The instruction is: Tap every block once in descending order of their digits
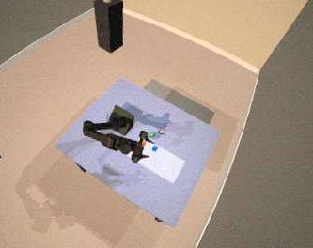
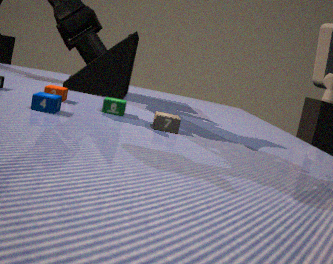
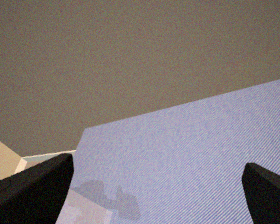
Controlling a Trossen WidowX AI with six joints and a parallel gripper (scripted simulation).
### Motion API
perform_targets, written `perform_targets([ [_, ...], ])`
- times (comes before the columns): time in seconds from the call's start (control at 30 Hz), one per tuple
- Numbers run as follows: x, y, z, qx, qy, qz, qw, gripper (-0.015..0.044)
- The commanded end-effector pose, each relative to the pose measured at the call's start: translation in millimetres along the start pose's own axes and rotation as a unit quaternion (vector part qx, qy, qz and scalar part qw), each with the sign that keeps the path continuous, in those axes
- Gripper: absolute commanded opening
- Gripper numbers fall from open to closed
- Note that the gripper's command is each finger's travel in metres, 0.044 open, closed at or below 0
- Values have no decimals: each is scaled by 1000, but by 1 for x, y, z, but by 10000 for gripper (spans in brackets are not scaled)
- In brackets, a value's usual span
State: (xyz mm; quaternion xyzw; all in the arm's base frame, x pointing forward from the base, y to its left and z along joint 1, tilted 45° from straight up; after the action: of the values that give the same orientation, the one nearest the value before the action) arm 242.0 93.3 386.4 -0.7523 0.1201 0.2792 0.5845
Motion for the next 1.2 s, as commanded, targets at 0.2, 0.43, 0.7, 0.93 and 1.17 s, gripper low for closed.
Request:
perform_targets([
  [0.2, 62, 113, -1, -25, 236, 397, 886, 400],
  [0.43, 64, 137, -4, -76, 305, 471, 824, 400],
  [0.7, 64, 137, -4, -76, 305, 471, 824, 400],
  [0.93, 64, 137, -4, -76, 305, 471, 824, 400],
  [1.17, 64, 137, -4, -76, 305, 471, 824, 400],
])
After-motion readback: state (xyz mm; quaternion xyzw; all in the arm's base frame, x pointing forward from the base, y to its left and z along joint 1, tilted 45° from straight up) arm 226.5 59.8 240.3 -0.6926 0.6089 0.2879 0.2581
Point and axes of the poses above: the point midway between the two fingers, 35 mm back from their tips, its own x axis out along the fingers, its own z axis across the jaws, y = z × x, the point moved 10 cm from there along -x, back along the fingers
